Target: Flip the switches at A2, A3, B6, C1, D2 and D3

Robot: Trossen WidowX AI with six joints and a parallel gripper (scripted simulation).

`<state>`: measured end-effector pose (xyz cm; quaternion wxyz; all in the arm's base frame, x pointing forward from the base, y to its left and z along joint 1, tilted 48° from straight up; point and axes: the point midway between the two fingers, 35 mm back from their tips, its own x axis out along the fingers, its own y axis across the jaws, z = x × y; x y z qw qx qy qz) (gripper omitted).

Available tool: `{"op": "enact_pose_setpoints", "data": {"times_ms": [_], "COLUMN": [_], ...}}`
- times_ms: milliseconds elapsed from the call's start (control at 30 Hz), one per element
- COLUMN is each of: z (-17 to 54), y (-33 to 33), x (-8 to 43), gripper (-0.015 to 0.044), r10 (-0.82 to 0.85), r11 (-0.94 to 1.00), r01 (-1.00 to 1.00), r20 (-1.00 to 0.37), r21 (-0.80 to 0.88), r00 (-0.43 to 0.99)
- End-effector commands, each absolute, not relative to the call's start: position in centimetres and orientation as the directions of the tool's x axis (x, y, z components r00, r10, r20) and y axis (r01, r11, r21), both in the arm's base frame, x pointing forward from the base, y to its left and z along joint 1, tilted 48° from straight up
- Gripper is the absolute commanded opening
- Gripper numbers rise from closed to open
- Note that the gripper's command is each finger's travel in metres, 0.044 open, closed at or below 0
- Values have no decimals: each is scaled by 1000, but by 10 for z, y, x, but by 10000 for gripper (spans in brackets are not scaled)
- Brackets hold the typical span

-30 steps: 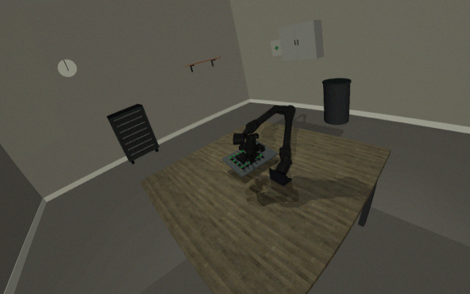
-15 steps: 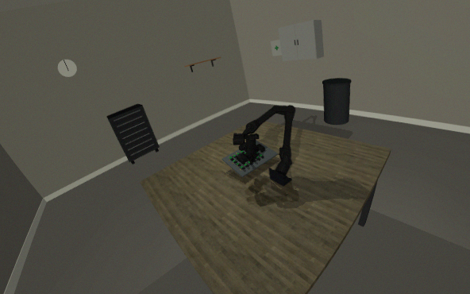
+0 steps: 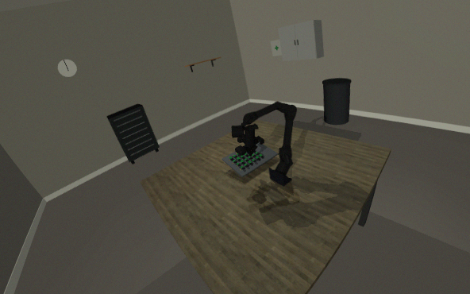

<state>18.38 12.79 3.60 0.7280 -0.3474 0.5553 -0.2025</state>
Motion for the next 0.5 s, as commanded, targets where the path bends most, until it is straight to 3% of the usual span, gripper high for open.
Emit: {"op": "enact_pose_setpoints", "data": {"times_ms": [0, 200, 467], "z": [41, 66, 67], "y": [129, 139, 139], "x": [183, 244, 247], "gripper": [0, 0, 0], "r10": [-691, -691, -691], "r11": [674, 674, 673], "r01": [-82, -80, -80], "r20": [-666, -665, -664], "r21": [-734, -734, -735], "r00": [282, 284, 284]}}
